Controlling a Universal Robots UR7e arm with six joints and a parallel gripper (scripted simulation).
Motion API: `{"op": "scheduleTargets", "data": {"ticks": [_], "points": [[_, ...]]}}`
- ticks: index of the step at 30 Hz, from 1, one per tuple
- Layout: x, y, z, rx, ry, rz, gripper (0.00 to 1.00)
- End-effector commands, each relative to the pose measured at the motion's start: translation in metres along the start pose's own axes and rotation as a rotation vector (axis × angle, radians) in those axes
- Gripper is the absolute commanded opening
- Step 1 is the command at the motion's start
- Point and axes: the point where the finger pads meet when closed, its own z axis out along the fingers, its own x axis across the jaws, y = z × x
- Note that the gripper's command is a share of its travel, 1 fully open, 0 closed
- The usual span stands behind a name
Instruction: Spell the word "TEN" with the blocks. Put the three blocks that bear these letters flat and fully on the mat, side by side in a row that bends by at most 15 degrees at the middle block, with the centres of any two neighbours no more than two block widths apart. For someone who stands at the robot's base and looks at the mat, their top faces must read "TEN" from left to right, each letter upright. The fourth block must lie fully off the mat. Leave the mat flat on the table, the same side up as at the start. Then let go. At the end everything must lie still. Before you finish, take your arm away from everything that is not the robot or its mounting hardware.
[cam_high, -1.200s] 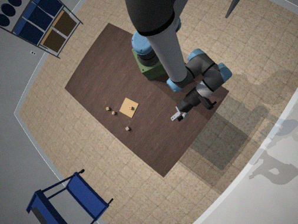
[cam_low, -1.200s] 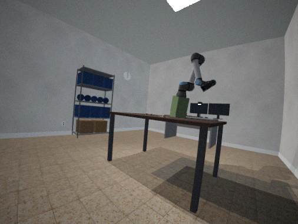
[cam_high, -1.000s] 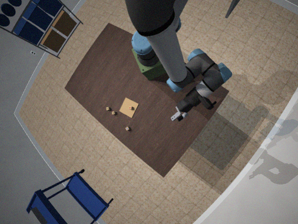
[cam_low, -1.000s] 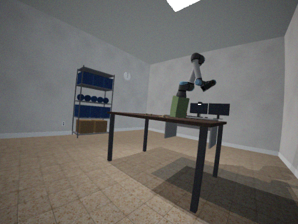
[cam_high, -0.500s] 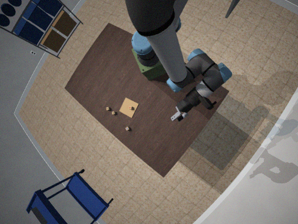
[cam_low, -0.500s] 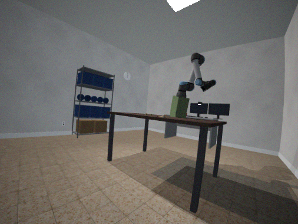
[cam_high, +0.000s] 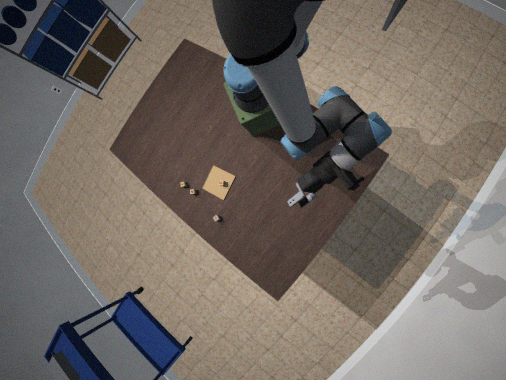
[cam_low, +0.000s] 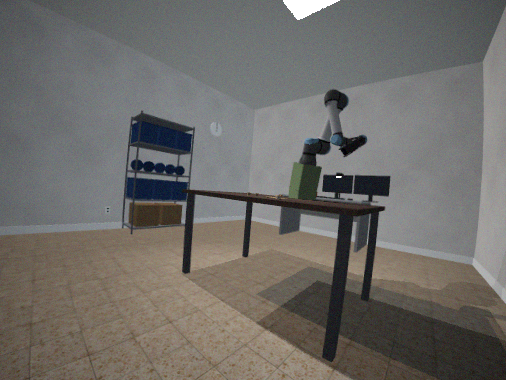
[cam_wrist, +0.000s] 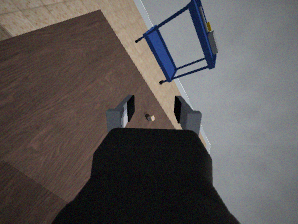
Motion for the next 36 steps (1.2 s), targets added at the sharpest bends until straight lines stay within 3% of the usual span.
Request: {"op": "scheduleTargets", "data": {"ticks": [1, 7, 13, 15, 27, 30, 32, 36], "points": [[-0.004, 0.003, 0.014, -0.037, -0.014, -0.014, 1.00], [-0.012, 0.012, 0.043, -0.119, -0.050, -0.045, 1.00], [-0.023, 0.025, 0.083, -0.224, -0.111, -0.080, 1.00], [-0.023, 0.025, 0.083, -0.224, -0.111, -0.080, 1.00], [-0.043, 0.061, 0.176, -0.432, -0.313, -0.117, 1.00], [-0.046, 0.070, 0.199, -0.470, -0.373, -0.115, 1.00], [-0.046, 0.070, 0.199, -0.470, -0.373, -0.115, 1.00], [-0.048, 0.084, 0.232, -0.512, -0.469, -0.101, 1.00]]}}
